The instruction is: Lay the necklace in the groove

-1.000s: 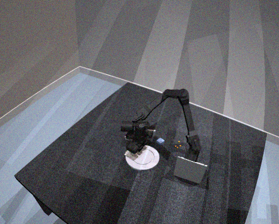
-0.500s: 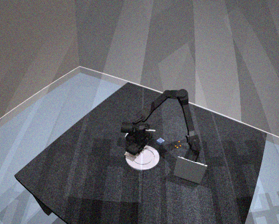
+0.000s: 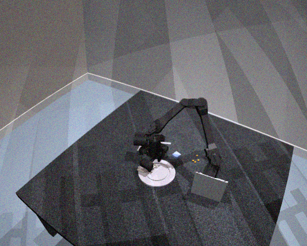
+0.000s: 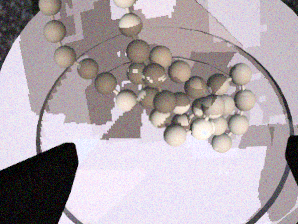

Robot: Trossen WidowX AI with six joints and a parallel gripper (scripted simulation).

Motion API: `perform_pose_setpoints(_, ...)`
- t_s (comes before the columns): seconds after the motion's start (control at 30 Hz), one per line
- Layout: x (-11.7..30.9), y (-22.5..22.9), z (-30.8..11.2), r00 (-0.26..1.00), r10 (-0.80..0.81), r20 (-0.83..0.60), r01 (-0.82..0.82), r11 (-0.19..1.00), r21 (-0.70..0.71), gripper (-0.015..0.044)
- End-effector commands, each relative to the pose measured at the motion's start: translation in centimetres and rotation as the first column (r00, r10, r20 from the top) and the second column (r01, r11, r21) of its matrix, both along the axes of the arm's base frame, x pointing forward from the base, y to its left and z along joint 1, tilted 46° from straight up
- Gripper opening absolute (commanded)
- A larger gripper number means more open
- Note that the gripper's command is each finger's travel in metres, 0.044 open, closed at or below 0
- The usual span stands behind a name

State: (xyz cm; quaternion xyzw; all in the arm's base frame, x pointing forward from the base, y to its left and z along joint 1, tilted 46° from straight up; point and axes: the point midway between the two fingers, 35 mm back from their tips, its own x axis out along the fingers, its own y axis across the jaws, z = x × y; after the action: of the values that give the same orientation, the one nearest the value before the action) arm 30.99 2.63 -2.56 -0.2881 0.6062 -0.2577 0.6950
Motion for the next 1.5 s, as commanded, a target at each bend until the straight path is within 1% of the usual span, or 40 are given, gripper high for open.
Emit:
perform_pose_setpoints(0.0, -0.1, 0.3, 0.3, 1.0, -0.008, 0.001, 0.008, 1.0, 0.001, 0.044)
perform_pose_setpoints(0.53, -0.1, 0.4, 0.5, 1.0, -0.009, 0.001, 0.009, 1.0, 0.001, 0.044)
perform_pose_setpoints(0.6, 0.4, 0.7, 0.5, 1.0, 0.004, -0.011, -0.004, 1.0, -0.001, 0.0388)
perform_pose_setpoints(0.87, 5.5, 3.2, 0.5, 0.978, 0.142, -0.154, -0.146, 0.989, -0.015, 0.0177)
perform_pose_setpoints(0.93, 5.9, 3.4, 0.5, 0.974, 0.154, -0.166, -0.158, 0.987, -0.015, 0.0125)
perform_pose_setpoints(1.2, 6.1, 2.3, -0.6, 0.974, 0.154, -0.166, -0.158, 0.987, -0.016, 0.012)
perform_pose_setpoints(1.27, 6.3, 2.9, -0.1, 0.976, 0.158, -0.15, -0.161, 0.987, -0.012, 0.012)
perform_pose_setpoints(1.47, 6.4, 2.5, -0.5, 0.976, 0.157, -0.153, -0.161, 0.987, -0.013, 0.012)
